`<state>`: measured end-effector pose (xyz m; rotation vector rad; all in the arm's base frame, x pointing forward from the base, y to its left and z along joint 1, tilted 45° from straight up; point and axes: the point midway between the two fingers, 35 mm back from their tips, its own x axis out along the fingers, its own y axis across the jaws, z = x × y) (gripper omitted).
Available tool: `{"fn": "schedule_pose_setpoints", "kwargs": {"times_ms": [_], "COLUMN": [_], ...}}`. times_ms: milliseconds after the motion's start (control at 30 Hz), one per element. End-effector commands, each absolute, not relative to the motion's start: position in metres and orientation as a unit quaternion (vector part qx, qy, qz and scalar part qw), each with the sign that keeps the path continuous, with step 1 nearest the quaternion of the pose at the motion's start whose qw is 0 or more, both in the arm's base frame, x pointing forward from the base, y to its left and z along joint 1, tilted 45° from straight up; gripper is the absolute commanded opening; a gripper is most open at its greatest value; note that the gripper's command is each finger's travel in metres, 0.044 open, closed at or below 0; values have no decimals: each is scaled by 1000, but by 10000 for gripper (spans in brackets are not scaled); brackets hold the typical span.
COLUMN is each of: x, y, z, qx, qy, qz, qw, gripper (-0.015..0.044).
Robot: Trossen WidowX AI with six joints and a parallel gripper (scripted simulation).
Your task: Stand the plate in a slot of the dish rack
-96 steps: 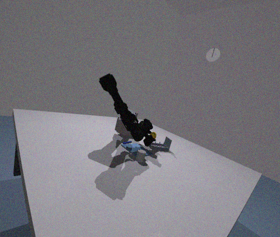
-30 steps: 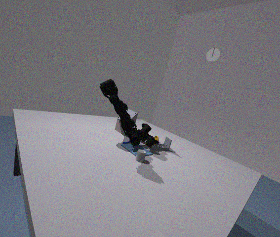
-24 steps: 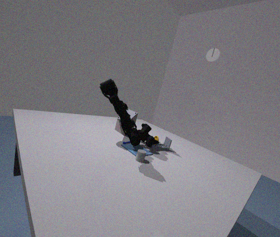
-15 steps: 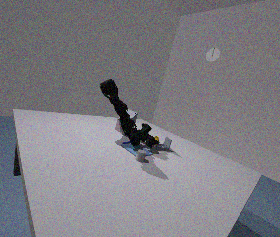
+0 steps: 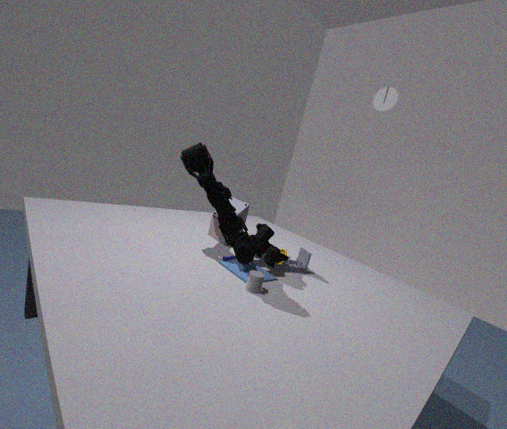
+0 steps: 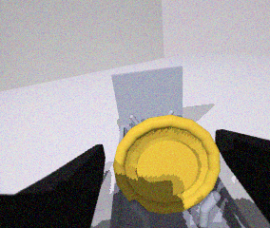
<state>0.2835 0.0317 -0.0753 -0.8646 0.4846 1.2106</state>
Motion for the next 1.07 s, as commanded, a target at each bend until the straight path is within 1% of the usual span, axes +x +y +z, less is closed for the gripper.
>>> {"fn": "schedule_pose_setpoints", "kwargs": {"times_ms": [0,200,533,767,1033], "x": [284,284,277,279,272], "y": [32,33,108,114,118], "z": [-75,-74,5,11,3], "qx": [-390,-390,-382,-380,-332], "qy": [218,218,220,222,335], "qz": [545,546,550,550,527], "qw": [709,709,709,710,707], "gripper": [400,400,400,400,400]}}
